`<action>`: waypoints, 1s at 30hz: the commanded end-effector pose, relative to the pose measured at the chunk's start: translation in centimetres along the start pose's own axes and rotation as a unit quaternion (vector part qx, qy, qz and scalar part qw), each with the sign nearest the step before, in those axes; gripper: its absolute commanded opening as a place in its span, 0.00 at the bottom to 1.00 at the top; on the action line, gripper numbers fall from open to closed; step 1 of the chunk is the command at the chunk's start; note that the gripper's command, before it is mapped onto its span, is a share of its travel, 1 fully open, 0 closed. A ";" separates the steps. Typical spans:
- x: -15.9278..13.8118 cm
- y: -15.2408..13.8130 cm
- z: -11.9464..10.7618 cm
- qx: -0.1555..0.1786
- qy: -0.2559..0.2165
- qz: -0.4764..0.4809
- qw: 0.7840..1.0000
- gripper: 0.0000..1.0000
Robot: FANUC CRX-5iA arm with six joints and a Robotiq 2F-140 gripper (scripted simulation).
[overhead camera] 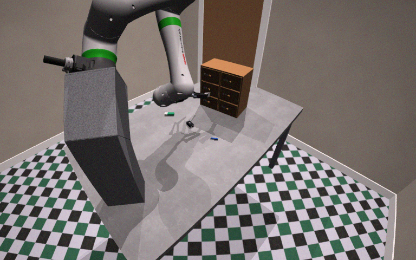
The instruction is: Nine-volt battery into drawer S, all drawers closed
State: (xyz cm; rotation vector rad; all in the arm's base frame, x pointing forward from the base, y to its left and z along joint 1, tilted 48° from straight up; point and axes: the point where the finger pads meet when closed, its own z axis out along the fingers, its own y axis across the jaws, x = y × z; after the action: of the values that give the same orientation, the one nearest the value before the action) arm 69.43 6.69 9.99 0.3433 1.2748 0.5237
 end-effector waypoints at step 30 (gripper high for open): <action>-0.9 0.0 -1.0 0.000 0.037 0.000 0.999 1.00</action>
State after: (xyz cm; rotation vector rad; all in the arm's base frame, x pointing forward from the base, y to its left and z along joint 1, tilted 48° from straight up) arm 68.58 6.24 10.43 0.3320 1.3228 0.5348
